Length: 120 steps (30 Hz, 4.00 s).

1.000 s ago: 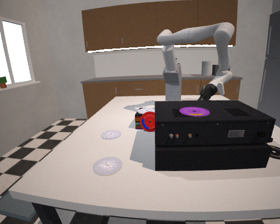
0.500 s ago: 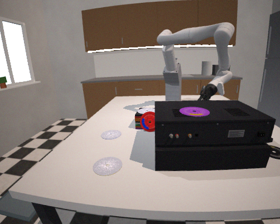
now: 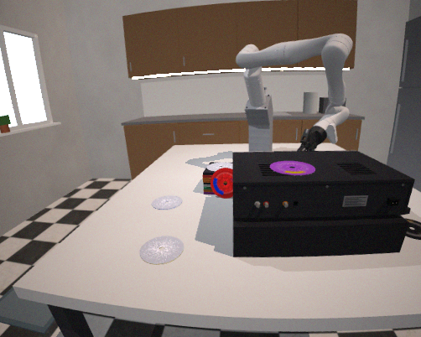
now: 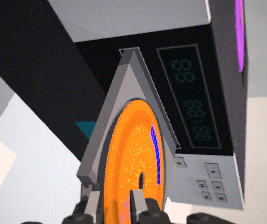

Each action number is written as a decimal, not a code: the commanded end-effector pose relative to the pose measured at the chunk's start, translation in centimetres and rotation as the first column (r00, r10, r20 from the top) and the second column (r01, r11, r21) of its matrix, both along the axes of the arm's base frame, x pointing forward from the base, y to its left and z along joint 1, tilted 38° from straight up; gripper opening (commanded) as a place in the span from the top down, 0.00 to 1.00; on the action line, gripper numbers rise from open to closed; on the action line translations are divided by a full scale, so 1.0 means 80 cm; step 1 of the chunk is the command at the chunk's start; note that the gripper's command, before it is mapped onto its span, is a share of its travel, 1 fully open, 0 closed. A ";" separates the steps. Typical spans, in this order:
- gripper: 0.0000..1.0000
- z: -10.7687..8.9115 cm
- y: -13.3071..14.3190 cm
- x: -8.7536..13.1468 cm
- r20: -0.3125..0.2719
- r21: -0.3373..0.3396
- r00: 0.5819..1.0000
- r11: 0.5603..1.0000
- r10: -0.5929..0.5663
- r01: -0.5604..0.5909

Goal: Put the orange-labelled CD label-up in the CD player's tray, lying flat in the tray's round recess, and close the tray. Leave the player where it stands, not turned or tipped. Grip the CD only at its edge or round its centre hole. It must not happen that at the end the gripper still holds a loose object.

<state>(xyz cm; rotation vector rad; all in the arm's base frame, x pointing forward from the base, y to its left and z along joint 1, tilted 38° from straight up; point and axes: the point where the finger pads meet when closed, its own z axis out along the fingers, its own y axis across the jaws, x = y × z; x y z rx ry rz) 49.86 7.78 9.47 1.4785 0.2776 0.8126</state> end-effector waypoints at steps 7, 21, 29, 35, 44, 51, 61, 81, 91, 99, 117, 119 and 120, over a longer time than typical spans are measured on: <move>0.76 0.002 0.000 0.000 -0.027 0.033 1.000 0.999 0.015 -0.014; 0.76 0.007 -0.003 0.000 -0.173 0.216 0.979 0.974 0.110 -0.071; 0.76 0.011 -0.006 0.001 -0.260 0.343 0.947 0.935 0.189 -0.092; 0.76 0.012 -0.007 0.002 -0.285 0.384 0.934 0.919 0.216 -0.095; 0.76 0.013 -0.007 0.002 -0.305 0.417 0.922 0.904 0.239 -0.097; 0.76 0.013 -0.007 0.002 -0.305 0.417 0.922 0.904 0.239 -0.097; 0.76 0.013 -0.007 0.002 -0.305 0.417 0.922 0.904 0.239 -0.097; 0.76 0.013 -0.007 0.002 -0.305 0.417 0.922 0.904 0.239 -0.097; 0.76 0.022 0.006 -0.013 -0.305 0.417 0.922 0.904 0.239 -0.097; 0.76 0.031 0.018 -0.029 -0.305 0.417 0.922 0.904 0.239 -0.097; 0.76 0.104 0.042 -0.081 -0.305 0.417 0.922 0.904 0.239 -0.097; 0.76 0.107 0.043 -0.083 -0.305 0.417 0.922 0.904 0.239 -0.097; 0.76 0.109 0.043 -0.084 -0.305 0.417 0.922 0.904 0.239 -0.097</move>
